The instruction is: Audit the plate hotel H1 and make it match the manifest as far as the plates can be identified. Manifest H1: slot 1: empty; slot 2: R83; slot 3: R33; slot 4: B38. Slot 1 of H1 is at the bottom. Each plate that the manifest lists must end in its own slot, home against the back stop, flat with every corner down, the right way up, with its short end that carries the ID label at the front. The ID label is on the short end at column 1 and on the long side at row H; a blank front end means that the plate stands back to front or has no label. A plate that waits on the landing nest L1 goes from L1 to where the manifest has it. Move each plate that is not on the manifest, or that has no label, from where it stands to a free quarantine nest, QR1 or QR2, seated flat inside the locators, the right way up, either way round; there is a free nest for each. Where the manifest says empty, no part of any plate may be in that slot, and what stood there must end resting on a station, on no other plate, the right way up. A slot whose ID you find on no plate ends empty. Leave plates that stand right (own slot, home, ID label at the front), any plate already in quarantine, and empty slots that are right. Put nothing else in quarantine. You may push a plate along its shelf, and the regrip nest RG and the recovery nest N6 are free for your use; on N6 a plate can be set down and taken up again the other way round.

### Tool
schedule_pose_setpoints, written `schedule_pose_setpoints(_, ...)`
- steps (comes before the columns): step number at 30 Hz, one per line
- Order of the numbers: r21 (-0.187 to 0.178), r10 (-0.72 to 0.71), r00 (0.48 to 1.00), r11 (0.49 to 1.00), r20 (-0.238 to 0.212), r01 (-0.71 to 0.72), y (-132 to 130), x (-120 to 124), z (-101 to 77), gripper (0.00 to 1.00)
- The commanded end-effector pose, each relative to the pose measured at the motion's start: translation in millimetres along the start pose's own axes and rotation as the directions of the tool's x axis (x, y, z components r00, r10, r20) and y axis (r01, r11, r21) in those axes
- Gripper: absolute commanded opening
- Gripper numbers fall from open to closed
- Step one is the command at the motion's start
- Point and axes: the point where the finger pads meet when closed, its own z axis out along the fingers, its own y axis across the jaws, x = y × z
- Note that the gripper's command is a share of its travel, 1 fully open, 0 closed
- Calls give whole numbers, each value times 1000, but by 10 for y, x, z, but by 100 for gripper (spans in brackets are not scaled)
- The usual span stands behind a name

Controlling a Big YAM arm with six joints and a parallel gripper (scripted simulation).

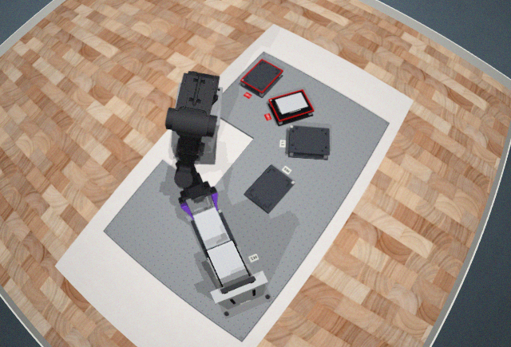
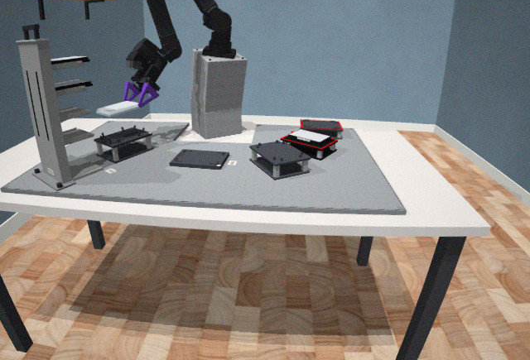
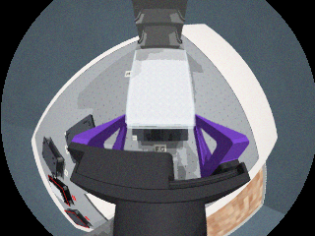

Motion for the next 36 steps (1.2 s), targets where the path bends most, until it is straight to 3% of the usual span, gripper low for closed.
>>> schedule_pose_setpoints(1, 9, -3, 1000, 1000, 6, 3, -19, -43, -92, 86)
schedule_pose_setpoints(36, 10, -8, 1000, 1000, 11, 7, -29, -276, -290, 86)
